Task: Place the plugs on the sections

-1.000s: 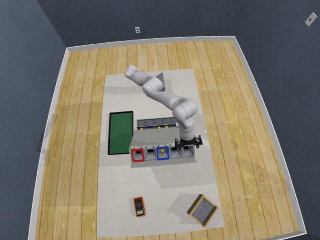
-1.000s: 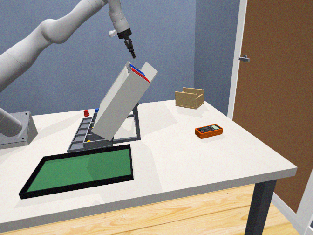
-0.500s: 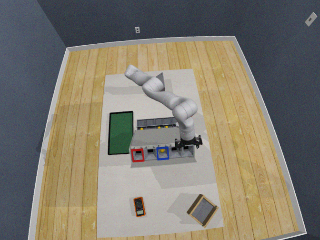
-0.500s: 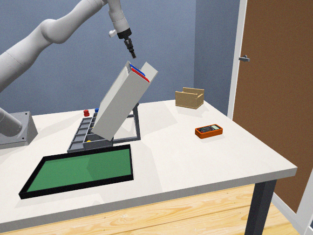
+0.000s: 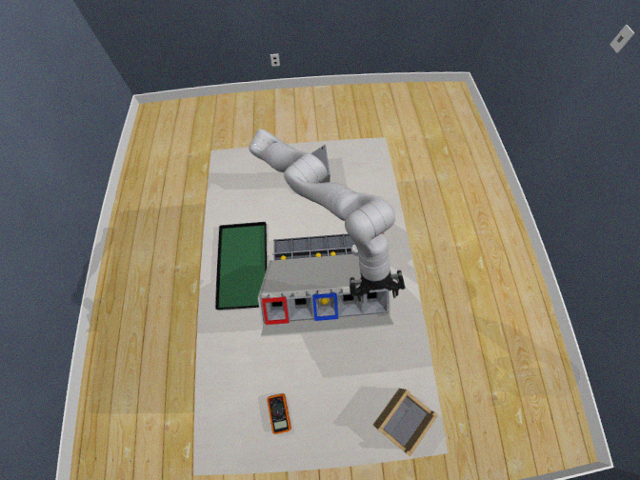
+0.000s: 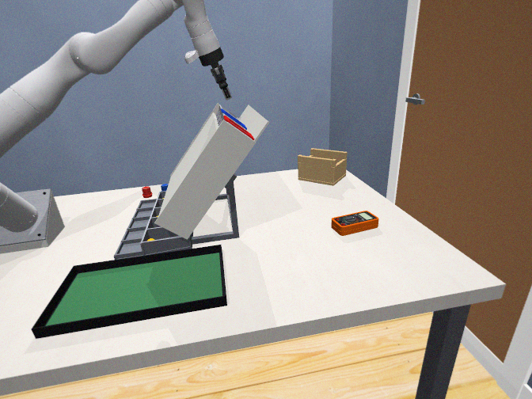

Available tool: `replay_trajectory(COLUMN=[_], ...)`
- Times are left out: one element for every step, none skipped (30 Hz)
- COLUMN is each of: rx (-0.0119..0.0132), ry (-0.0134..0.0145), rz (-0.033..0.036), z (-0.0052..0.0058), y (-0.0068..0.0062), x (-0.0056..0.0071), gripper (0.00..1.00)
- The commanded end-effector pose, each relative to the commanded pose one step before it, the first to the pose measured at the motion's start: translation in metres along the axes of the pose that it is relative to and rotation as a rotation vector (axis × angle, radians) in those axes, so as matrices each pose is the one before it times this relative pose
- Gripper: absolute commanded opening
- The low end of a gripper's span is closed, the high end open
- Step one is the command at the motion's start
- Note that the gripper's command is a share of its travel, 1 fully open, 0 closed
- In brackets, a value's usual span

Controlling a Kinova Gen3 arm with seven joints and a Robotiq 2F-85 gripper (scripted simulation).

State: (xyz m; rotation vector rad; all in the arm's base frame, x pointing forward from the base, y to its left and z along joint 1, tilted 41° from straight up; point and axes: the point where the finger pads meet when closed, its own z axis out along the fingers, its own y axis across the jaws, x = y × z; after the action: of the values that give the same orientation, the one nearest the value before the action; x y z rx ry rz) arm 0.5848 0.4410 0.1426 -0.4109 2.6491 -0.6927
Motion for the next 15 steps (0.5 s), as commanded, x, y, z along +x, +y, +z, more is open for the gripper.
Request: replay_trajectory(rx=[0.13133, 0.00513, 0.01147, 0.00294, 0.00000, 0.00000, 0.00000, 0.00000, 0.00000, 0.00000, 0.00000, 0.00000, 0.00000, 0.00000, 0.00000], ry=[0.24289, 0.00936, 0.02123, 0.00550, 0.00000, 0.00000, 0.00000, 0.00000, 0.00000, 0.00000, 0.00000, 0.00000, 0.00000, 0.00000, 0.00000], rz=[-0.00776, -0.00046, -0.00053, -0.00011, 0.00000, 0.00000, 0.00000, 0.00000, 0.00000, 0.00000, 0.00000, 0.00000, 0.00000, 0.00000, 0.00000], z=[-0.02642, -0.00019, -0.00026, -0.00027, -0.00057, -0.00102, -0.00150, -0.00142, 0.00000, 0.00000, 0.00000, 0.00000, 0.00000, 0.00000, 0.00000], y=[-0.00028, -0.00019, -0.00043, -0.00024, 0.00002, 0.00043, 0.00109, 0.00131, 0.00000, 0.00000, 0.00000, 0.00000, 0.00000, 0.00000, 0.00000], x=[0.07322, 0.00377, 0.00829, 0.01070, 0.01215, 0.01301, 0.01369, 0.01027, 0.00000, 0.00000, 0.00000, 0.00000, 0.00000, 0.00000, 0.00000], gripper=[1.00, 1.00, 1.00, 1.00, 1.00, 1.00, 1.00, 1.00, 1.00, 1.00, 1.00, 1.00, 1.00, 1.00, 1.00])
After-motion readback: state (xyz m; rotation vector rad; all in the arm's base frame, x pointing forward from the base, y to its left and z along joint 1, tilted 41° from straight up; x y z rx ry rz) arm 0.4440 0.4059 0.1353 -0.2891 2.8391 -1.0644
